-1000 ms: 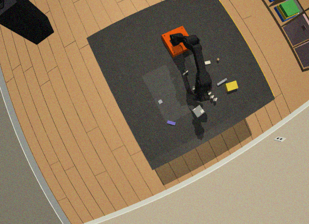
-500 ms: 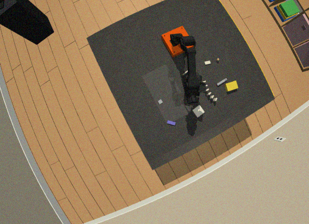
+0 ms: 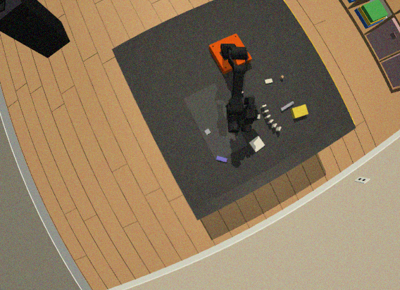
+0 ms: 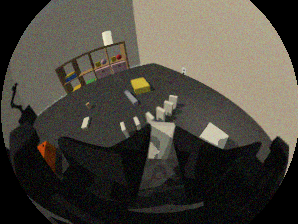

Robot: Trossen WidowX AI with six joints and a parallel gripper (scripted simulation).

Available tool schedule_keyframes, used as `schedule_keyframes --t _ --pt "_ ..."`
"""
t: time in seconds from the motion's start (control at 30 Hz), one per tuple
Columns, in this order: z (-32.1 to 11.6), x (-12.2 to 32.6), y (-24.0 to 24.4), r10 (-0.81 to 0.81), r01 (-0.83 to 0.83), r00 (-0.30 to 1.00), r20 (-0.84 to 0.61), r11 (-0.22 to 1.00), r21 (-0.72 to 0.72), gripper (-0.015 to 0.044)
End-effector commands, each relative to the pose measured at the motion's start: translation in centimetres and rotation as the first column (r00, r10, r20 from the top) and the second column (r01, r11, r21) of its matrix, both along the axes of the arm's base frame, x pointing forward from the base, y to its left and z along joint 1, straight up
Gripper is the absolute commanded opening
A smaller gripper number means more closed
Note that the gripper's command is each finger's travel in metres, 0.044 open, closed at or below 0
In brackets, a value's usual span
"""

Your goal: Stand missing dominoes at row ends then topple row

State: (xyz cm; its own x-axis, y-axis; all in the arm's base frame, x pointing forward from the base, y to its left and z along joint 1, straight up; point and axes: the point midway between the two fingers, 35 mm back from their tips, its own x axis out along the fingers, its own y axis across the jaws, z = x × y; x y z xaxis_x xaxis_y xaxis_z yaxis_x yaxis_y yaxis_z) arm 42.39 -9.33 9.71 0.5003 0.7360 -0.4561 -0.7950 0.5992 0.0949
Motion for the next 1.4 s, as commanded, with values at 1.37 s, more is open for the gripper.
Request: schedule_keyframes --t 1.37 --pt "-0.6 -3.1 -2.3 -0.105 0.005 0.951 0.292 0.946 0.324 0.0107"
